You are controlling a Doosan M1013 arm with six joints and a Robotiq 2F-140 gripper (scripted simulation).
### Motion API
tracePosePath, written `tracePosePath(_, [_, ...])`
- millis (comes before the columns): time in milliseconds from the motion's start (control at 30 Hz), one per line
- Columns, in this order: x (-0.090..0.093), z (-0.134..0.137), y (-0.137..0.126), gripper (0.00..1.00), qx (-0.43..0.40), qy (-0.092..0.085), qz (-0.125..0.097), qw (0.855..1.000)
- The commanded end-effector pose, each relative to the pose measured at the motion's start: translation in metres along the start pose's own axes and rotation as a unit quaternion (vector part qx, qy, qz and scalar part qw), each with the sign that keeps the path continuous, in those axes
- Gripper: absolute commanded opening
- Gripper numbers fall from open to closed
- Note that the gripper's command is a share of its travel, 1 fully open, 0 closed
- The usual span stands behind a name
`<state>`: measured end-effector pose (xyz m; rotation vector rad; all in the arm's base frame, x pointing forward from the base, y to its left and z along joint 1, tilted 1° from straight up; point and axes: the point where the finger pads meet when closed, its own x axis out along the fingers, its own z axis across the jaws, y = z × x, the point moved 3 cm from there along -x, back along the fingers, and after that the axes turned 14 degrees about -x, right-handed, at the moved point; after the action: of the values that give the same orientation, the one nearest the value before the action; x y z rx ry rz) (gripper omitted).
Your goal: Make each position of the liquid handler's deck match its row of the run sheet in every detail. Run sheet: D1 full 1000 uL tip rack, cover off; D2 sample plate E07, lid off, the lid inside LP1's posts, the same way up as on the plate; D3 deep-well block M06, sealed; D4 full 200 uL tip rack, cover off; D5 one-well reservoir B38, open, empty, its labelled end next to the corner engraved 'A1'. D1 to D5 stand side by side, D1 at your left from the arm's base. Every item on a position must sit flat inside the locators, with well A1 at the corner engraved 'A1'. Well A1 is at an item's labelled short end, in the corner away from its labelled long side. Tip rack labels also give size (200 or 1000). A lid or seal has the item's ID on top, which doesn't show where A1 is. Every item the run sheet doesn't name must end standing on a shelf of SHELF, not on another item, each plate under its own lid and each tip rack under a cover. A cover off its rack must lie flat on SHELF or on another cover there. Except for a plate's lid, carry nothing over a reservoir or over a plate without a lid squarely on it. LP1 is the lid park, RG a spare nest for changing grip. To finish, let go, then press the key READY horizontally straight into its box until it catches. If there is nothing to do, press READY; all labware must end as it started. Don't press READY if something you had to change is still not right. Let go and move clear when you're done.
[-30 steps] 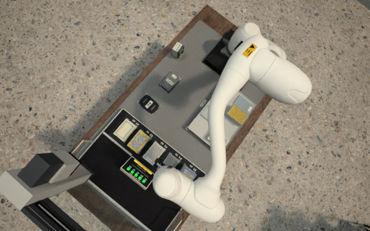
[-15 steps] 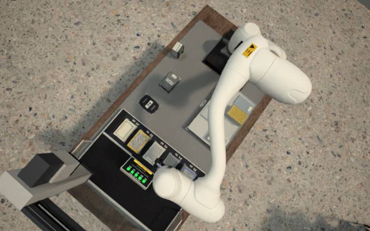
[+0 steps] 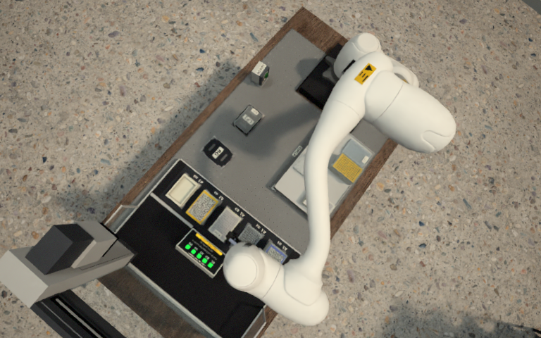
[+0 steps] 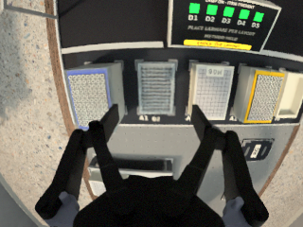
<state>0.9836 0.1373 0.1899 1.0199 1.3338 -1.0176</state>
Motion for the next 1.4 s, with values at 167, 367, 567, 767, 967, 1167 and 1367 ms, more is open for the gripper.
tracePosePath(167, [-0.002,-0.019,0.005,0.79,0.0,0.0,0.001,1.0])
tracePosePath(367, [-0.002,-0.039,0.01,0.79,0.0,0.0,0.001,1.0])
tracePosePath(567, [-0.002,-0.068,0.017,0.79,0.0,0.0,0.001,1.0])
tracePosePath(767, [-0.002,-0.097,0.024,0.79,0.0,0.0,0.001,1.0])
tracePosePath(967, [-0.002,-0.116,0.029,0.79,0.0,0.0,0.001,1.0])
tracePosePath(1167, [-0.002,-0.12,0.03,0.79,0.0,0.0,0.001,1.0])
tracePosePath(1367, [-0.002,-0.12,0.03,0.79,0.0,0.0,0.001,1.0])
